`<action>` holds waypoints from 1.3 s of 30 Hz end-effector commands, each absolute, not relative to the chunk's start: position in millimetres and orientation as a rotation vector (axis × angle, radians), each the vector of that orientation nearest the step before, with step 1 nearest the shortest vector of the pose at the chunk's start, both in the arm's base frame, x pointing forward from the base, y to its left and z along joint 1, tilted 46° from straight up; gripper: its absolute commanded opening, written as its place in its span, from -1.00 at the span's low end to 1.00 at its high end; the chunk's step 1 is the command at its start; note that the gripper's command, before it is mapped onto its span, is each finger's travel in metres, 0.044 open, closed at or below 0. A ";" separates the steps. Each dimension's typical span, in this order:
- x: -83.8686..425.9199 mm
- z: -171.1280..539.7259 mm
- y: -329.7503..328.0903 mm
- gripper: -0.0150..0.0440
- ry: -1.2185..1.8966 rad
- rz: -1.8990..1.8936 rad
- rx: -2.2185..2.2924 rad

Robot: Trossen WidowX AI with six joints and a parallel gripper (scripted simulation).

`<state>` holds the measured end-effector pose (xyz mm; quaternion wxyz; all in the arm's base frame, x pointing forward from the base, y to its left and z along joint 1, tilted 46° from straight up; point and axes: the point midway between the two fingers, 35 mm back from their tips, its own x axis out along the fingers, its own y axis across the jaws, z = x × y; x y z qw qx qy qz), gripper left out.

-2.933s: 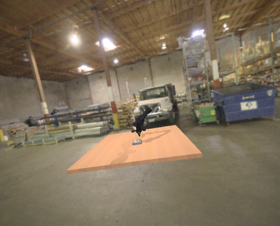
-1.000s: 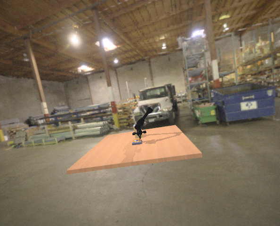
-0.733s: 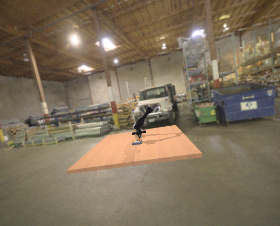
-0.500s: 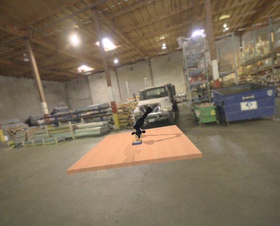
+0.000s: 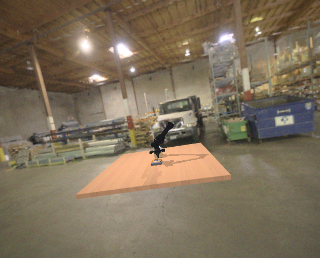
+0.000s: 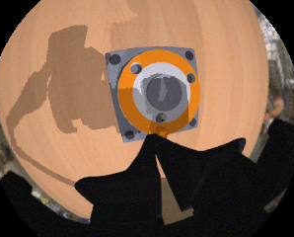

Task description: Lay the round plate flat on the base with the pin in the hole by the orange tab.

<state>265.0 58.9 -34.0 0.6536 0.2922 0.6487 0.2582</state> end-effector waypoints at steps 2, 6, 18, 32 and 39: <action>261.8 -38.3 54.7 -0.49 1.474 0.581 0.660; 261.4 -40.5 53.1 -0.49 1.474 0.581 0.660; 259.4 -17.4 28.1 -0.49 1.475 0.579 0.658; 257.6 -13.9 25.7 -0.49 1.476 0.579 0.665; 257.6 -13.9 25.7 -0.49 1.476 0.579 0.665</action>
